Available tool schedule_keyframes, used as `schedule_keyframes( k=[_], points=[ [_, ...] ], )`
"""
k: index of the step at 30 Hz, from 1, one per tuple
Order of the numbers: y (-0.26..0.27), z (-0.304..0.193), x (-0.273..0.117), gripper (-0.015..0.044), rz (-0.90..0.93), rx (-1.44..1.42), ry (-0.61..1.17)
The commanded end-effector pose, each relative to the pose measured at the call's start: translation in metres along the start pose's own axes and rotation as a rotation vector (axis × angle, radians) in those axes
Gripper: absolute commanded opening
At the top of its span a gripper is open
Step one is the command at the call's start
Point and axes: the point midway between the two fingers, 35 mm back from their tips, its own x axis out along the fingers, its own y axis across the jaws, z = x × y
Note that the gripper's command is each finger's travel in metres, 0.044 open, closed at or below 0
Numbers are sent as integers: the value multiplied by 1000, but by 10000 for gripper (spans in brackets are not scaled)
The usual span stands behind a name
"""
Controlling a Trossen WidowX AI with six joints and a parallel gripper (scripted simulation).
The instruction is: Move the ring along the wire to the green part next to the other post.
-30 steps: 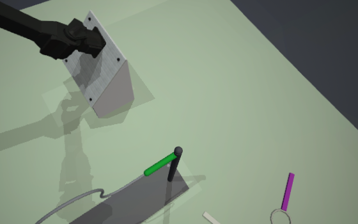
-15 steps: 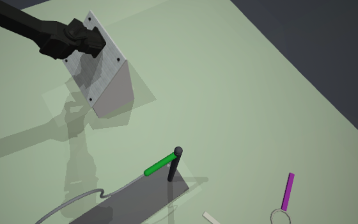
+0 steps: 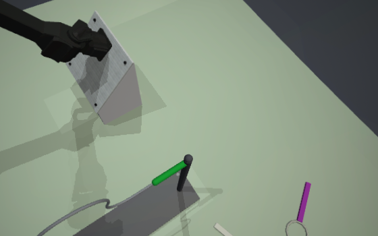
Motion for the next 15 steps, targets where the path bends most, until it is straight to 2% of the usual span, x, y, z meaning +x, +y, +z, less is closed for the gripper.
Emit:
schedule_keyframes(
  k=[1, 15],
  points=[
    [-3, 1, -1, -150, -34, -49, -13],
    [-9, 1, -1, -150, -120, -201, -33]
  ],
)
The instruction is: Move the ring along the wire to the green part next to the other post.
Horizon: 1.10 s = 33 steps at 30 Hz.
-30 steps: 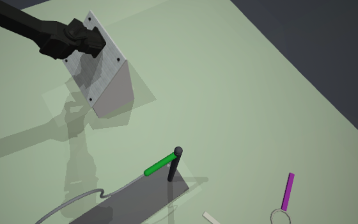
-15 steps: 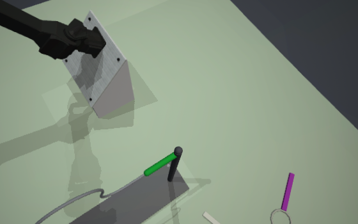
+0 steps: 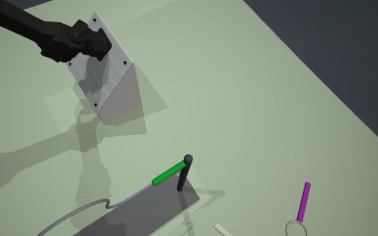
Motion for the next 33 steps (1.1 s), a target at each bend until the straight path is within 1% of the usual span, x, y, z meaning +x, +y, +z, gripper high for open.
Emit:
schedule_keyframes(
  k=[1, 33],
  points=[
    [-3, 1, -1, -150, -33, -50, -13],
    [-15, 3, -1, -150, -229, -397, -57]
  ],
)
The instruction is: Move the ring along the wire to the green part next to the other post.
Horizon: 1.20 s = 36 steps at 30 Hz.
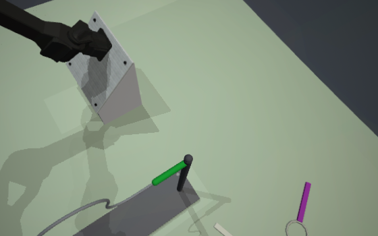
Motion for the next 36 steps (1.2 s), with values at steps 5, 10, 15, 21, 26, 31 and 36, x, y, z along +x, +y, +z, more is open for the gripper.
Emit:
schedule_keyframes(
  k=[5, 10, 15, 21, 26, 31, 36],
  points=[
    [-3, 2, 0, -150, -56, -95, -17],
    [-5, 2, 0, -150, -87, -149, -24],
    [-7, 2, 0, -150, -118, -203, -31],
    [-10, 3, 0, -150, -154, -268, -39],
    [-12, 3, 0, -150, -185, -323, -45],
    [-14, 4, 0, -150, -215, -377, -52],
    [-15, 4, 0, -150, -246, -431, -58]
  ],
)
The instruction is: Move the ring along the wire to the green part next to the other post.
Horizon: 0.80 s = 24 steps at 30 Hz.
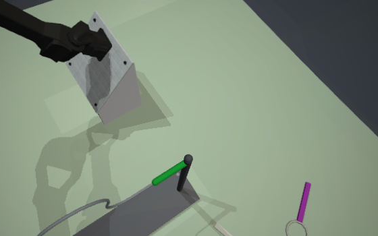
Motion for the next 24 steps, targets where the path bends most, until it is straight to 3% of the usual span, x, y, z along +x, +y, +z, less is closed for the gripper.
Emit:
schedule_keyframes(
  k=[1, 24],
  points=[
    [-3, 1, 0, -150, -35, -52, -8],
    [-10, 1, 1, -150, -166, -286, -35]
  ],
)
